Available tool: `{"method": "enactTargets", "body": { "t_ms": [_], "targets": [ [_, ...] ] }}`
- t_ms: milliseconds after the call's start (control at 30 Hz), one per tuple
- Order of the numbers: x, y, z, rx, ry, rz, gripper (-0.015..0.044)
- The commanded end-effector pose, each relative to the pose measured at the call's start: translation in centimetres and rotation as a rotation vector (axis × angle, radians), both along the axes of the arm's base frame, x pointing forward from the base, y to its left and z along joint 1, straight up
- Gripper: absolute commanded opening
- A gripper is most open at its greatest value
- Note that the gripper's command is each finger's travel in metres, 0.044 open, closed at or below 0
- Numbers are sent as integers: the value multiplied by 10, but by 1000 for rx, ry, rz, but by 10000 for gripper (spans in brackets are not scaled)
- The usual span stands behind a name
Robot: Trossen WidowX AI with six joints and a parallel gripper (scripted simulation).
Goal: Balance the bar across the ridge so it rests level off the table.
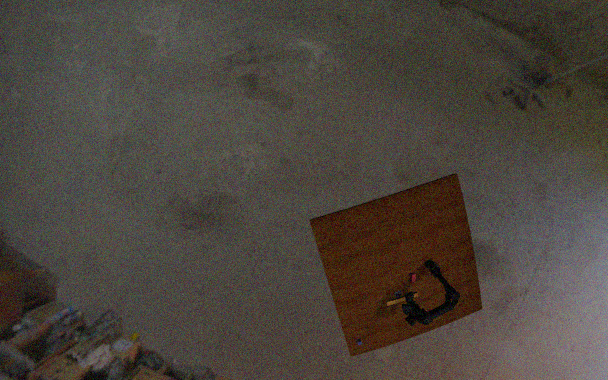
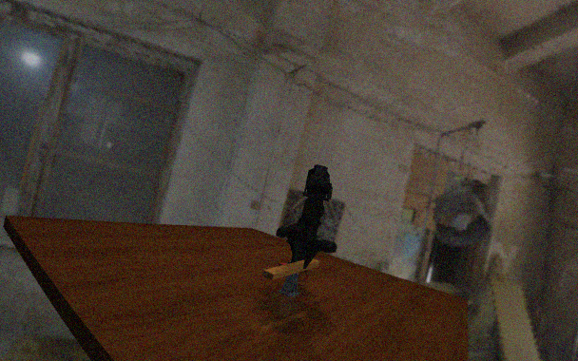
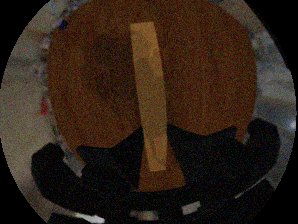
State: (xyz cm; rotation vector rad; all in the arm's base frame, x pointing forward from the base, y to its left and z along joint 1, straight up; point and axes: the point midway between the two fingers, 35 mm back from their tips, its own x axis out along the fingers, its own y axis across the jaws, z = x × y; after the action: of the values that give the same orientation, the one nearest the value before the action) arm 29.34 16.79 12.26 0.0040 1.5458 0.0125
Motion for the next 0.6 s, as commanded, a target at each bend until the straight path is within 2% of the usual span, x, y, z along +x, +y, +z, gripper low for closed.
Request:
{"method": "enactTargets", "body": {
  "t_ms": [0, 567],
  "targets": [
    [0, 1, 0, 5, -2, -6, 0],
    [0, 1, -1, 5, -2, -6, 0]
  ]
}}
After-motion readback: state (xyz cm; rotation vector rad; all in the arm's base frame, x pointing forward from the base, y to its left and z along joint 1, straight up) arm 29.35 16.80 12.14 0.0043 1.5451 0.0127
